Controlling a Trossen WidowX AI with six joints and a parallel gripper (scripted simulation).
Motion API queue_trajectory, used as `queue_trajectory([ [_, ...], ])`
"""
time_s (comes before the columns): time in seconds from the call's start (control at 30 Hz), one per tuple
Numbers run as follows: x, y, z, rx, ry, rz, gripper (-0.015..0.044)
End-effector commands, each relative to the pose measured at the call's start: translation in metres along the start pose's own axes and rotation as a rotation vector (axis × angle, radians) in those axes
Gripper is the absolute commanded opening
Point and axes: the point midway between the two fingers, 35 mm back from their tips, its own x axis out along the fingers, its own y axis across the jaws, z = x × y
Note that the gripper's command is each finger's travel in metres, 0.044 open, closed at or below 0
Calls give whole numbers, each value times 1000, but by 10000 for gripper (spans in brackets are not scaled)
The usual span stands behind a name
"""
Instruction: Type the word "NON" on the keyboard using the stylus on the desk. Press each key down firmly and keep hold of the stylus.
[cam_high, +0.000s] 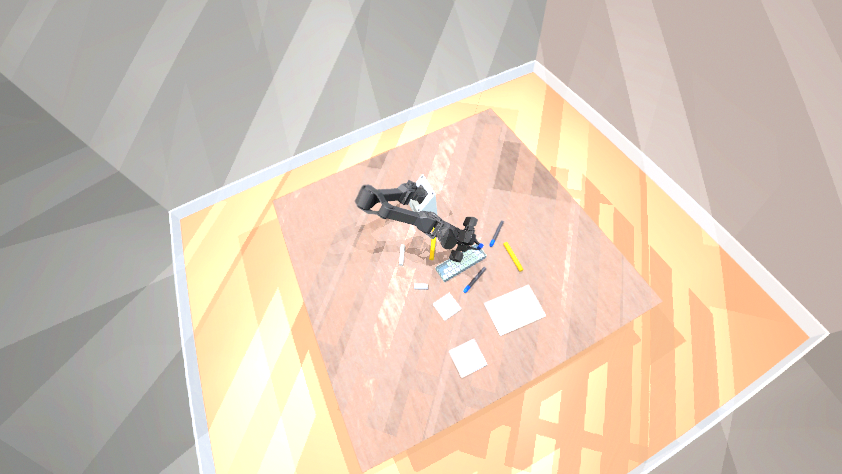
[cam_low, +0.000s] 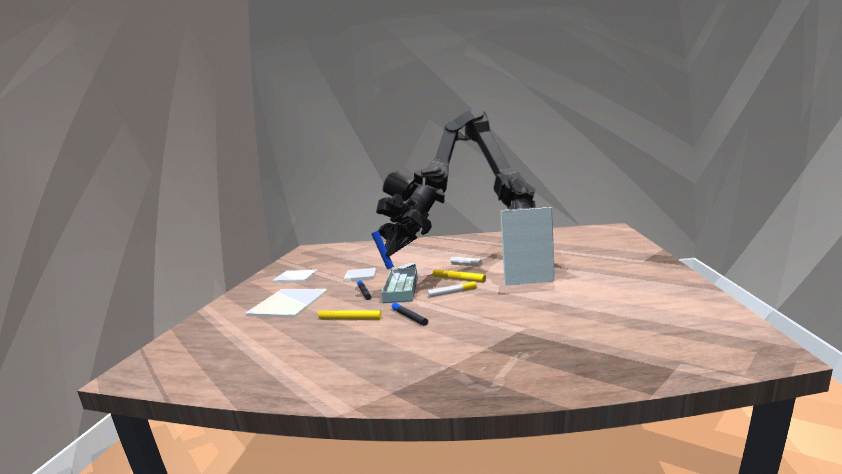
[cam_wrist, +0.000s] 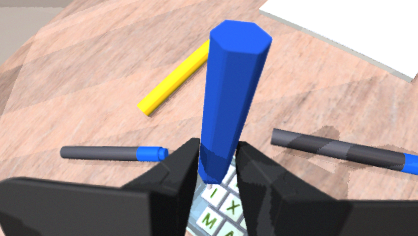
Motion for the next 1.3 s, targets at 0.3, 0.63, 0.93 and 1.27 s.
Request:
queue_trajectory([
  [0.3,-44,-36,-4,-204,-190,-212,0],
  [0.63,-41,-41,-11,-215,-197,-226,0],
  [0.93,-26,-48,-31,-216,-196,-226,0],
  [1.27,-26,-48,-31,-216,-196,-226,0],
])
